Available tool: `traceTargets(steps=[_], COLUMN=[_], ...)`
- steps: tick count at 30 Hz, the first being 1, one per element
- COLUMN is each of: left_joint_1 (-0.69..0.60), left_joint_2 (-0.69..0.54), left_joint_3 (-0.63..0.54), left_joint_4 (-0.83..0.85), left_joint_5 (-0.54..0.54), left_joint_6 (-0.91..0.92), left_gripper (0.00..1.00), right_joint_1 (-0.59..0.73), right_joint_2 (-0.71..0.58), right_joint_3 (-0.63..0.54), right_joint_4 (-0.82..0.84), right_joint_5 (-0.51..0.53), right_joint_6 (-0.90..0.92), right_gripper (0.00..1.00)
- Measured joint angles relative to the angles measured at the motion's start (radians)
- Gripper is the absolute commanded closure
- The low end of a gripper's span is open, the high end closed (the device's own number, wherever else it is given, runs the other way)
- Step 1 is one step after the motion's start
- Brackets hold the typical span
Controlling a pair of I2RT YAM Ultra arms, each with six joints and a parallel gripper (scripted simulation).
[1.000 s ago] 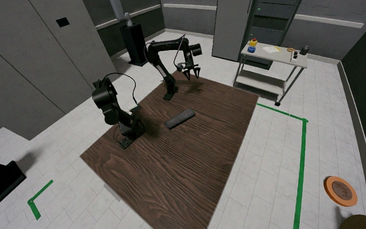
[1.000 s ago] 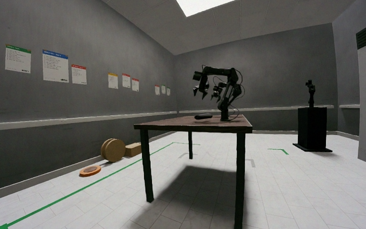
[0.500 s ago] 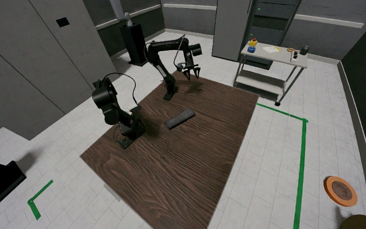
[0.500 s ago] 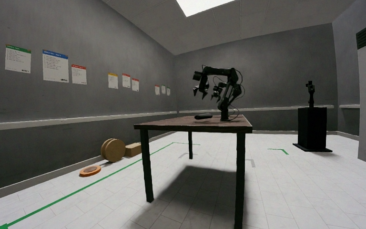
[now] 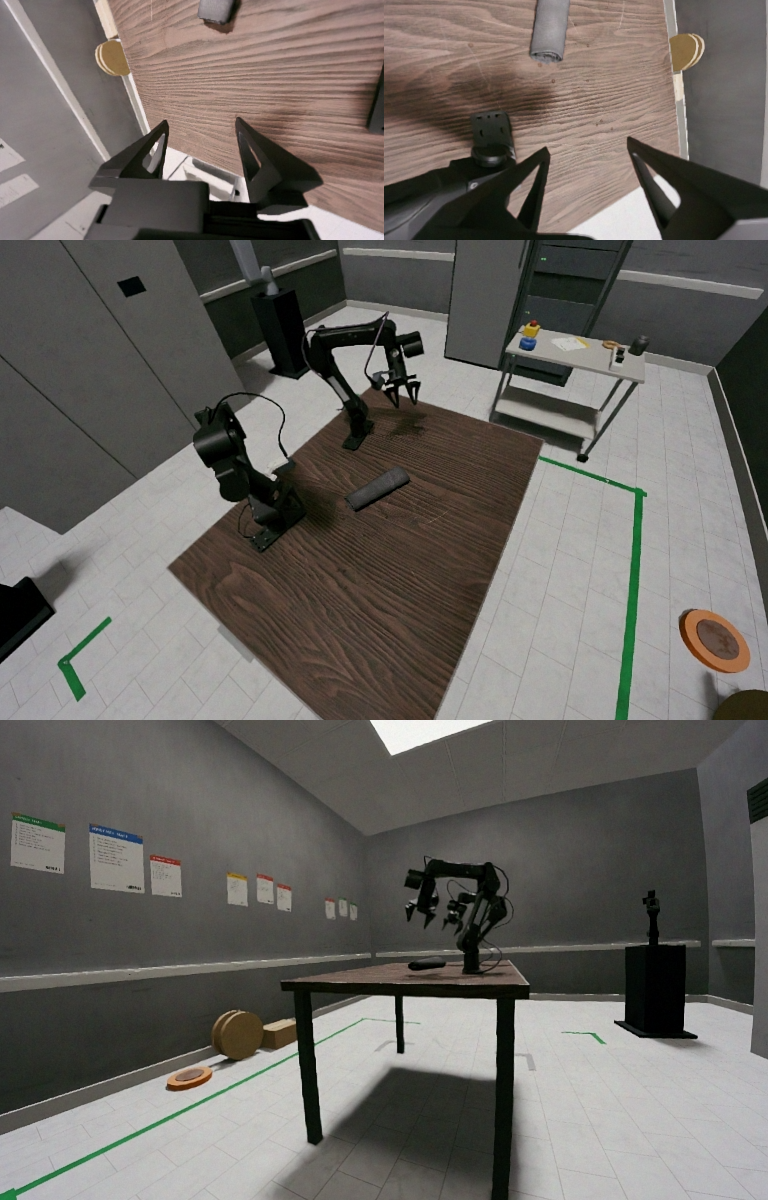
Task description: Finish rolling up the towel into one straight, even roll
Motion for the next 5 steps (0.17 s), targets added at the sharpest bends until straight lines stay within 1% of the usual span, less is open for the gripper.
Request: traceTargets(steps=[5], left_joint_1=[0.000], left_joint_2=[0.000], left_joint_3=[0.000], left_joint_4=[0.000], left_joint_5=[0.000], left_joint_6=[0.000], left_gripper=[0.15], right_joint_1=[0.000], right_joint_2=[0.000], right_joint_3=[0.000], right_joint_4=[0.000], right_joint_5=[0.000], right_joint_6=[0.000], right_gripper=[0.15])
